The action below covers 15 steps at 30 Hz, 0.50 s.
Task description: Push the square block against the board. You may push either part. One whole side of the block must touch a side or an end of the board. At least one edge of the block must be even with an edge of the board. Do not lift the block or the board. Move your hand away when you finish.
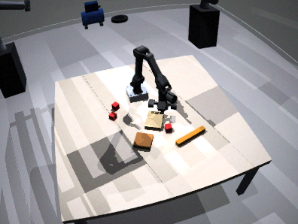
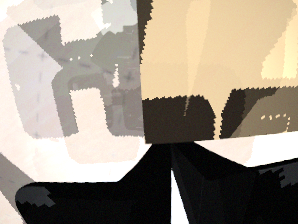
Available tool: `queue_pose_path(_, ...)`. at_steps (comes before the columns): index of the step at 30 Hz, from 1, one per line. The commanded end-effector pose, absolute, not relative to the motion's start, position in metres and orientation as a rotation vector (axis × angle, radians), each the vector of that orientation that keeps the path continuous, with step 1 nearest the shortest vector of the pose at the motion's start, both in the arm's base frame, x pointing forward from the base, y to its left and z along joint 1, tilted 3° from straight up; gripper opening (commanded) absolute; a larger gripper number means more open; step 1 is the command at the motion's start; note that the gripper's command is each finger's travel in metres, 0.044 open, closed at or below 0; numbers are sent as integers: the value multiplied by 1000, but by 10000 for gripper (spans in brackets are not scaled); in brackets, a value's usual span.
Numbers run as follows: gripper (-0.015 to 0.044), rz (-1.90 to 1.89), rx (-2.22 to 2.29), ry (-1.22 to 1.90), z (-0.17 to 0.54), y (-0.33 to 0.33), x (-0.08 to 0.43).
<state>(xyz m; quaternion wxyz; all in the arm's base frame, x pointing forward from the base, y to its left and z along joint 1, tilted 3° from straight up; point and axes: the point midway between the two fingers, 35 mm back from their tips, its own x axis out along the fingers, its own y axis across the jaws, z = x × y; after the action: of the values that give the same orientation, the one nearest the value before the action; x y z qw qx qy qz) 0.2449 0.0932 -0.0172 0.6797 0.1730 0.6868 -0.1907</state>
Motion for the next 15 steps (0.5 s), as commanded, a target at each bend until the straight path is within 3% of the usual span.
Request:
queue_pose_path(1, 0, -429, 385, 1537, -17, 93, 247)
queue_pose_path(15, 0, -429, 386, 1539, -18, 105, 228)
